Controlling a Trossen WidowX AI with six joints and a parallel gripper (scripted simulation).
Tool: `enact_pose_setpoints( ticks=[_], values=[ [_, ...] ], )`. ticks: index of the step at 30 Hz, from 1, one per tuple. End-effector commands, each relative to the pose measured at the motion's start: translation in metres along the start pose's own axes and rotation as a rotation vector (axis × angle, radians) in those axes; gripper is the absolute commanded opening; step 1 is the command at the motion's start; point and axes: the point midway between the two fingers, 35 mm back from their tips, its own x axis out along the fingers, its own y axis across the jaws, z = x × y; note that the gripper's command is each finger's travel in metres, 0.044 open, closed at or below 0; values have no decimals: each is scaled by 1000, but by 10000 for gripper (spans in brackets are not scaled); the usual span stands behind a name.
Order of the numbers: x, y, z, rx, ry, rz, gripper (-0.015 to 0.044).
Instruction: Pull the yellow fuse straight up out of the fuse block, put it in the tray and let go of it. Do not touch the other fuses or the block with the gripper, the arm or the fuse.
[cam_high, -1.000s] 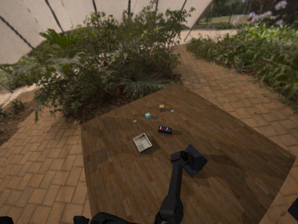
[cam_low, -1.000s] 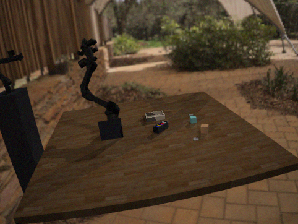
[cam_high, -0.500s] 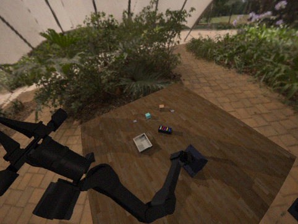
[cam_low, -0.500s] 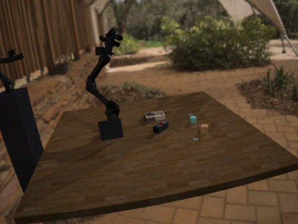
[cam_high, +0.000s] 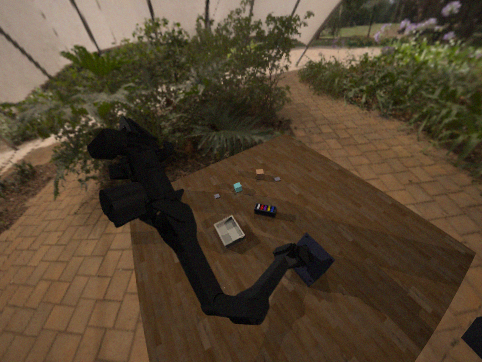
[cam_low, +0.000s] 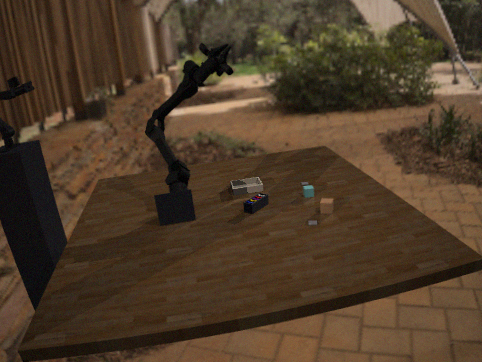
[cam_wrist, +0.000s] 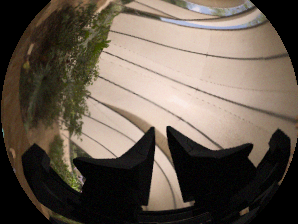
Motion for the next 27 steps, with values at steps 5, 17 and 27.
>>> enact_pose_setpoints(
  ticks=[5, 17, 27],
  values=[
    [21, 127, -36, 200, 81, 362, 64],
    [-19, 317, -85, 590, 381, 920, 64],
    [-119, 443, -114, 951, 870, 1347, 64]
  ],
)
